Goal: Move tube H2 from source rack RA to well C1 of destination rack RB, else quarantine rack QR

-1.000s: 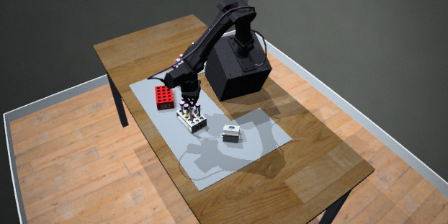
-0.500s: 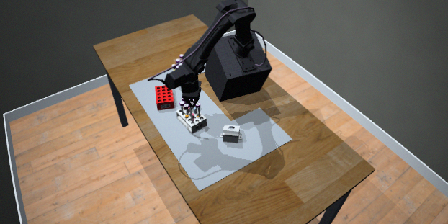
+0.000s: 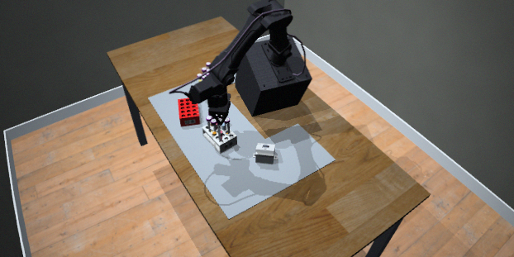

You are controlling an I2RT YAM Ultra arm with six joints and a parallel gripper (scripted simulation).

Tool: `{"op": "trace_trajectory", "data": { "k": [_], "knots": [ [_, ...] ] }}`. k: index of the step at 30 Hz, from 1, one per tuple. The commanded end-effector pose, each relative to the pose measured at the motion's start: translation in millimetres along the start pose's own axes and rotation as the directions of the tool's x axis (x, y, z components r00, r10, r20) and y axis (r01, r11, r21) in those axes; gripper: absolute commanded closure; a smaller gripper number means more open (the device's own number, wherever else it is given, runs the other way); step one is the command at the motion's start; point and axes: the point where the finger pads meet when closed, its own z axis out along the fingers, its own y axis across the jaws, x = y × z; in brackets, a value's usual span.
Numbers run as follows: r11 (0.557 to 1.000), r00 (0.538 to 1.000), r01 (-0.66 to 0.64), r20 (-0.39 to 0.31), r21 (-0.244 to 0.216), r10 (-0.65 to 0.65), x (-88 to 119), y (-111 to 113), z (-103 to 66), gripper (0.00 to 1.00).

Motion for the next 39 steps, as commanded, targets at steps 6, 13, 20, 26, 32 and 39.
{"op": "trace_trajectory", "data": {
  "k": [6,13,20,26,32,39],
  "knots": [
    [1.000,1.000,0.001,0.031,-0.016,0.000,-8.0,6.7,-1.8,1.00],
    [1.000,1.000,-0.006,0.020,-0.002,0.006,-3.6,-0.4,4.6,1.00],
    [1.000,1.000,-0.011,0.018,0.002,0.011,-3.1,-5.4,7.6,1.00],
    [1.000,1.000,-0.009,0.016,0.003,0.009,-1.9,-6.1,11.0,1.00],
    [1.000,1.000,-0.010,0.010,0.010,0.010,0.0,-9.0,16.7,1.00],
    [1.000,1.000,-0.004,0.020,-0.002,0.004,-3.9,-2.9,16.7,1.00]
  ]
}}
